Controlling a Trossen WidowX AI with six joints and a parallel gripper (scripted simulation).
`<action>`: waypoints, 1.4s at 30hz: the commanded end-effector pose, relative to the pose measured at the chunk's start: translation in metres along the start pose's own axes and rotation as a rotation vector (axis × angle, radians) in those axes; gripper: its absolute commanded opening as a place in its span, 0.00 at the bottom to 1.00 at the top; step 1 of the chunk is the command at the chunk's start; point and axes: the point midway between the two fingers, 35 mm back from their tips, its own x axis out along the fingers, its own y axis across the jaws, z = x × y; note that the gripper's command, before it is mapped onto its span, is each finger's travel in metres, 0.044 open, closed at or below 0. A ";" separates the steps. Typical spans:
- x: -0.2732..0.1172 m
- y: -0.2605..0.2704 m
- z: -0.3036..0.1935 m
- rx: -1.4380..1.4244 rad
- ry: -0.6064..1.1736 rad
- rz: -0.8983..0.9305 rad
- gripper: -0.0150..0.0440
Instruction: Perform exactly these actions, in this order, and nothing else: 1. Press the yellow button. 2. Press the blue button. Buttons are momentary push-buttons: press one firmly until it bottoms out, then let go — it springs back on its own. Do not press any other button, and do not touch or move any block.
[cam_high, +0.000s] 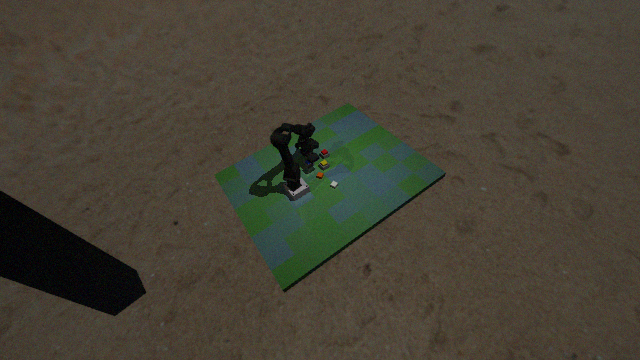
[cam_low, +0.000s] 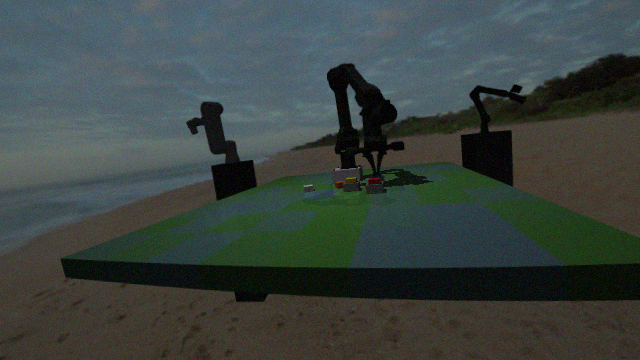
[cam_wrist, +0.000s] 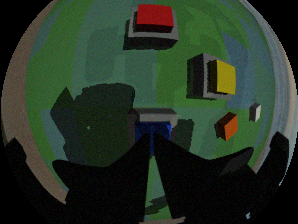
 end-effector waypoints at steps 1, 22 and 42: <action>0.004 -0.002 -0.004 0.003 0.011 -0.004 0.29; -0.031 -0.002 -0.003 0.003 0.011 -0.004 0.29; -0.093 0.080 0.064 0.003 0.005 0.003 0.93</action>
